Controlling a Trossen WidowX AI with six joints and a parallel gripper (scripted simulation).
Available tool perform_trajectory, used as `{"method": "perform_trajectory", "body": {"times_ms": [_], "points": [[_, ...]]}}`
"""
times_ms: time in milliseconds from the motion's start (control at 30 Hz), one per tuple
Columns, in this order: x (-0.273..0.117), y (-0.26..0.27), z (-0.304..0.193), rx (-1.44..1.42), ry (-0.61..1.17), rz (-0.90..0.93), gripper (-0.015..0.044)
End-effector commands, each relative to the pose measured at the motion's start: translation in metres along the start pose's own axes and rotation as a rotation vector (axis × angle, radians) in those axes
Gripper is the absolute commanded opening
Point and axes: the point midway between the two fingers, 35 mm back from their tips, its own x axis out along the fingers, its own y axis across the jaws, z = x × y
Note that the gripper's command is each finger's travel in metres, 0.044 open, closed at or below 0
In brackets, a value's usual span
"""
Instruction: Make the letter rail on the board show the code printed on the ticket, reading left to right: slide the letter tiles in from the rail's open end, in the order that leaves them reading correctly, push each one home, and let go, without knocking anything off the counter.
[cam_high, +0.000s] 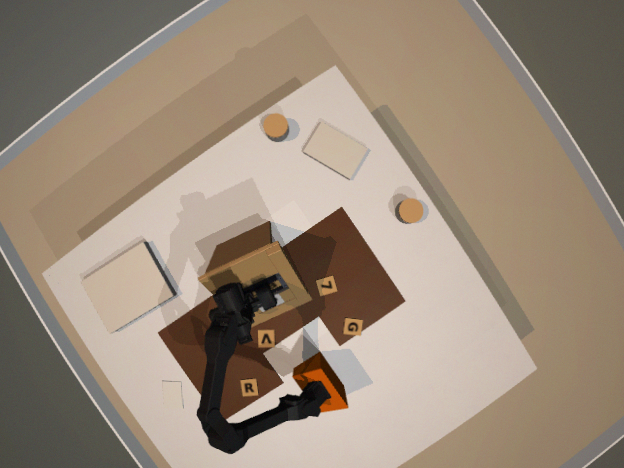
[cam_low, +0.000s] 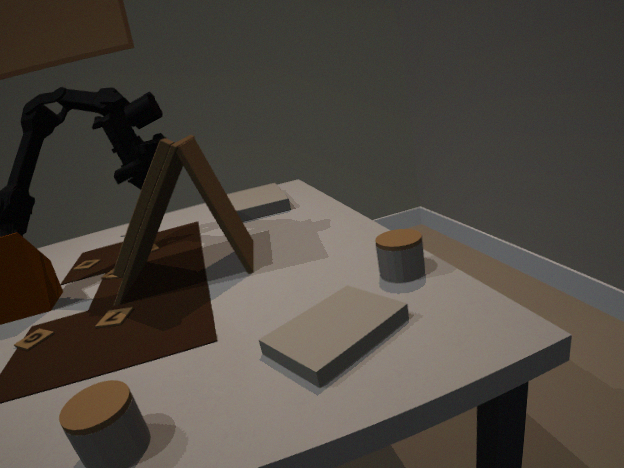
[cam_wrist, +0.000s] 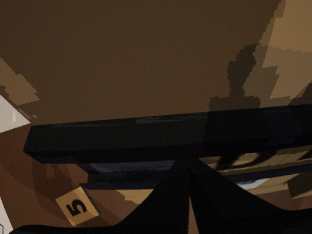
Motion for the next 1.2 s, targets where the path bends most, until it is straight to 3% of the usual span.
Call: {"method": "perform_trajectory", "body": {"times_ms": [0,1167], "points": [[0.001,-0.003,0.001,-0.004,-0.001,-0.002,0.0000],[-0.023,0.000,-0.019,-0.003,0.001,-0.003,0.0000]]}}
